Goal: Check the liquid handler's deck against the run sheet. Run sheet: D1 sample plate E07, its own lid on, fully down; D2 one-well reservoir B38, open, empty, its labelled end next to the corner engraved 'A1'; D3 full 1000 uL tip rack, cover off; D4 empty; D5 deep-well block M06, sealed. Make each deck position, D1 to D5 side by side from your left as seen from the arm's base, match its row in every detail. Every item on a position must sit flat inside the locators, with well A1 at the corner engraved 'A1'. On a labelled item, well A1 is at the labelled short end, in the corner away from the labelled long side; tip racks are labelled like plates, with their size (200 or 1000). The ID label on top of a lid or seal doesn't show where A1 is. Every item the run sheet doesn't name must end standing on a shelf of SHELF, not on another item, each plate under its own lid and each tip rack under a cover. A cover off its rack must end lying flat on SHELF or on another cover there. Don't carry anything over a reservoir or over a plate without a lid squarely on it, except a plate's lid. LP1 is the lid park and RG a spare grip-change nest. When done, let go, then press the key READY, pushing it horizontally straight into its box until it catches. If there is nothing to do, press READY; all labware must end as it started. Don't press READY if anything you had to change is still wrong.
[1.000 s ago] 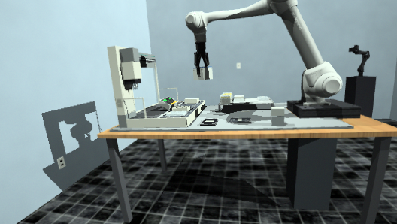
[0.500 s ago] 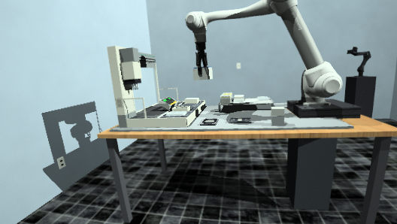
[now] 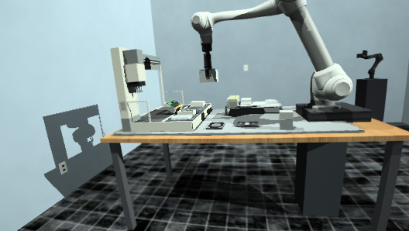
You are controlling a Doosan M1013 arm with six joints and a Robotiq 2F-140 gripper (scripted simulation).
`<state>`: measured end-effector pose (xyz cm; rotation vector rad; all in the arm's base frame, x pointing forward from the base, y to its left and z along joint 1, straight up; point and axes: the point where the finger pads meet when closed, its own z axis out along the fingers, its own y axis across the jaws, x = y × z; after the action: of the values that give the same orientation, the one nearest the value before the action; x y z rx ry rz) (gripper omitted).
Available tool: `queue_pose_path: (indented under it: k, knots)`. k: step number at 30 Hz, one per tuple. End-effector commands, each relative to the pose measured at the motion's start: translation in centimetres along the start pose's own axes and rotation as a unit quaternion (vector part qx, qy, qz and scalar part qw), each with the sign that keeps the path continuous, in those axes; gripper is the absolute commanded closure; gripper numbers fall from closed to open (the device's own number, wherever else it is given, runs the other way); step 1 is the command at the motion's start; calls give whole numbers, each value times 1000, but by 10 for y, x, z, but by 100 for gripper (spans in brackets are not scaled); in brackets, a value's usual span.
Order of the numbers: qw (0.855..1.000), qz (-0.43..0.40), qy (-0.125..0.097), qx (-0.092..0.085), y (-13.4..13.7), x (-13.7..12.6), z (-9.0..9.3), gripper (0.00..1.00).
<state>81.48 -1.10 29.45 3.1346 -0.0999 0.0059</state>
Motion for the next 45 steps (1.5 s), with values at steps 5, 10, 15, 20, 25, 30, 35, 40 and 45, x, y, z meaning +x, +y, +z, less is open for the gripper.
queue_pose_path:
  k: [5,10,15,20,25,30,35,40,45]
  knots:
    - [1000,-30,1,1,0,0,-1,90]
    - [1000,-30,1,0,0,0,-1,90]
    - [1000,-30,1,1,5,5,-1,90]
    - [1000,-30,1,1,3,25,-1,90]
    - [1000,-30,1,1,2,45,-1,90]
    - [1000,-30,1,1,1,70,-1,90]
    - [1000,-30,1,1,-1,95,-1,90]
    - [1000,-30,1,1,-2,110,-1,90]
    - [1000,-30,1,1,-3,135,-2,90]
